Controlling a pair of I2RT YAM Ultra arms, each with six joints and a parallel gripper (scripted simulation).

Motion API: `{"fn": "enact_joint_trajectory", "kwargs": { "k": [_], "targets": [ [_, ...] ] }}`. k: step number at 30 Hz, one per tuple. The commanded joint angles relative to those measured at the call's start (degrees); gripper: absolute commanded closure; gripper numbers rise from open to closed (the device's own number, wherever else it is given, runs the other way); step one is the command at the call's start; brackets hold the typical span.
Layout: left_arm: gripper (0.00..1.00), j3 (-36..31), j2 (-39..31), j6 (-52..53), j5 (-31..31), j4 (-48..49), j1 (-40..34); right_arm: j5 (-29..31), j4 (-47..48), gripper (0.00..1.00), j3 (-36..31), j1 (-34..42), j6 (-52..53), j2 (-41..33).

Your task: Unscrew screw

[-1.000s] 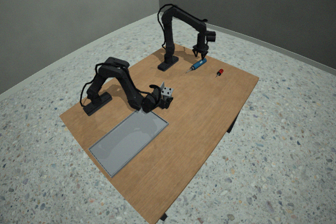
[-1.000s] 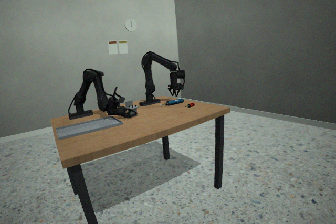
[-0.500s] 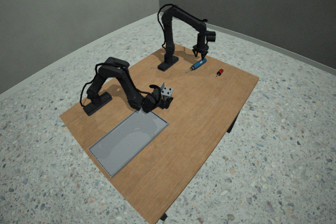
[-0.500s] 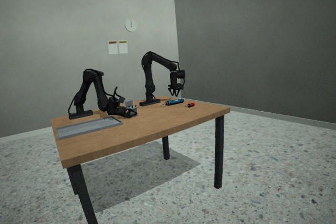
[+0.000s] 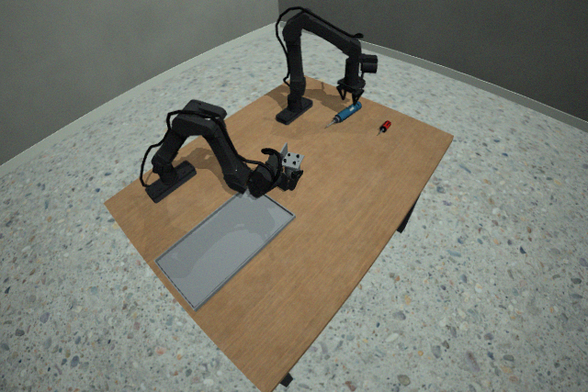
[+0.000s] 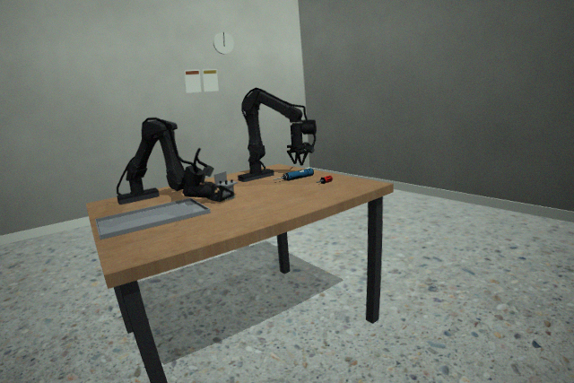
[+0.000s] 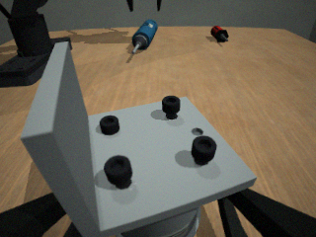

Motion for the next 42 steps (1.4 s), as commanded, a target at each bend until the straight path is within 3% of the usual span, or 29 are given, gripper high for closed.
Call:
{"fn": "enact_joint_trajectory", "kwargs": {
  "k": [1, 42],
  "targets": [
    [0.35, 0.5, -0.4, -0.4, -0.5, 0.1, -0.1, -0.1, -0.1, 0.14, -0.3, -0.1, 0.1, -0.7],
    [0.35, 0.5, -0.4, -0.4, -0.5, 0.1, -0.1, -0.4, 0.3, 0.14, -1.0, -0.8, 0.3, -1.8]
  ]
}}
